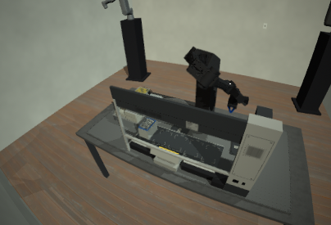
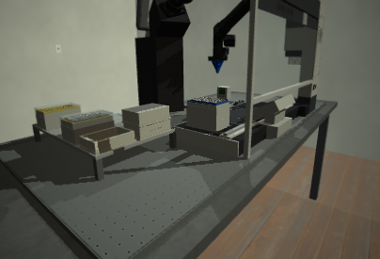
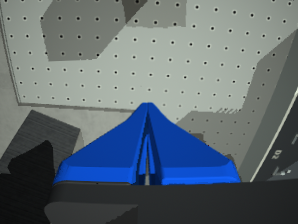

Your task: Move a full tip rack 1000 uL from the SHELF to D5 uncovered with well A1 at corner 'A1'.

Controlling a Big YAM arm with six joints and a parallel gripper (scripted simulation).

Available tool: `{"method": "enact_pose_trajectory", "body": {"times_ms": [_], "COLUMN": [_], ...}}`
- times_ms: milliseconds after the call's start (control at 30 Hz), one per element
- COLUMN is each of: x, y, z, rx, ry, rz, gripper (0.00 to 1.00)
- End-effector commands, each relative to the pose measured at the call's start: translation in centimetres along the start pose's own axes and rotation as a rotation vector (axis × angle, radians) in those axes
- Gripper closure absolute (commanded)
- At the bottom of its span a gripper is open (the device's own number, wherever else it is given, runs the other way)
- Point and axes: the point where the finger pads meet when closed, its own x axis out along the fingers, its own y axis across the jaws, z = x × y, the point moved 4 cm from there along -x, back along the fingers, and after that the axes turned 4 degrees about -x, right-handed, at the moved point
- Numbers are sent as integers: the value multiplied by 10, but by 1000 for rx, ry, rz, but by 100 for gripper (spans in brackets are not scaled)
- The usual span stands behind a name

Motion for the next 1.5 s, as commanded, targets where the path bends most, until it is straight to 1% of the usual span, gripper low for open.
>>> {"method": "enact_pose_trajectory", "body": {"times_ms": [0,433,500,1467], "x": [9,31,31,76], "y": [2,3,3,4], "z": [-4,-4,-4,-5], "rx": [-13,-14,-14,-15], "ry": [7,7,7,7], "rz": [5,5,5,5], "gripper": [100,100,100,100]}}
